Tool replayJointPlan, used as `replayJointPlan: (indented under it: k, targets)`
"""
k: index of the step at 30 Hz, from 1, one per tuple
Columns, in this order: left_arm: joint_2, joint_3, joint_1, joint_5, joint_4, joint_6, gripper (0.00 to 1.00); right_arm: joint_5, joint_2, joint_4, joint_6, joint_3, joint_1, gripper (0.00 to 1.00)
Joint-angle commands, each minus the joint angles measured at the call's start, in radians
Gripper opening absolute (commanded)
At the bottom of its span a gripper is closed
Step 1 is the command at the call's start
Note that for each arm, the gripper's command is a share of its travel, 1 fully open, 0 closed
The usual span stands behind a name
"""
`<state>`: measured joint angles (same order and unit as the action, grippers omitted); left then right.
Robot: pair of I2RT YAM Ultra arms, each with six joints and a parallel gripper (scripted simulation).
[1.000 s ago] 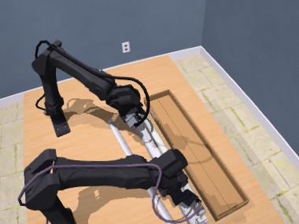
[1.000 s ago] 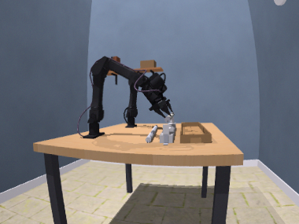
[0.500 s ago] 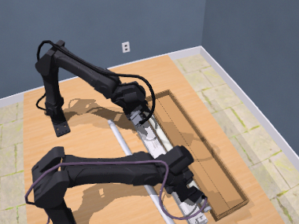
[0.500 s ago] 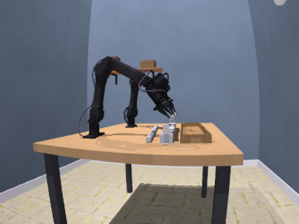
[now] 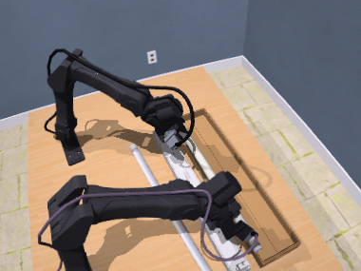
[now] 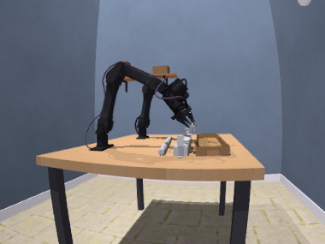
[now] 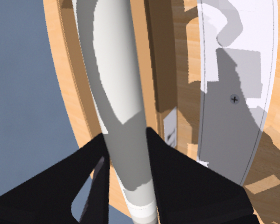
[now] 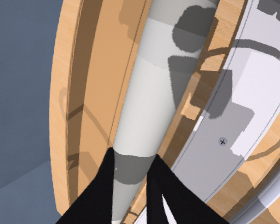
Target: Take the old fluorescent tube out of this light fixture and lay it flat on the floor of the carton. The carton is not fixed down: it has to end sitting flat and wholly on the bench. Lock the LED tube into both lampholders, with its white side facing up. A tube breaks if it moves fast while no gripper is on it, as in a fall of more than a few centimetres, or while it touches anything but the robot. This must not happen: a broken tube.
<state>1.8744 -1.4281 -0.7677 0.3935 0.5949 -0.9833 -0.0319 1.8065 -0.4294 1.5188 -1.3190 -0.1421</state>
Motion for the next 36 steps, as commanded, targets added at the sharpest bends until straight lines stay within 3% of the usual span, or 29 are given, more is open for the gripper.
replayJointPlan:
  k: [1,12,36]
  targets:
    - [0.019,-0.033,0.012,-0.014,0.003,-0.009,0.11,-0.014,0.020,-0.004,0.005,-0.035,0.015,0.11]
    - [0.020,-0.059,0.024,-0.021,0.009,-0.022,0.11,0.007,0.023,0.005,-0.004,-0.071,0.009,0.11]
    - [0.136,-0.201,0.086,-0.059,0.033,-0.088,0.11,0.017,0.174,-0.063,0.021,-0.255,0.025,0.11]
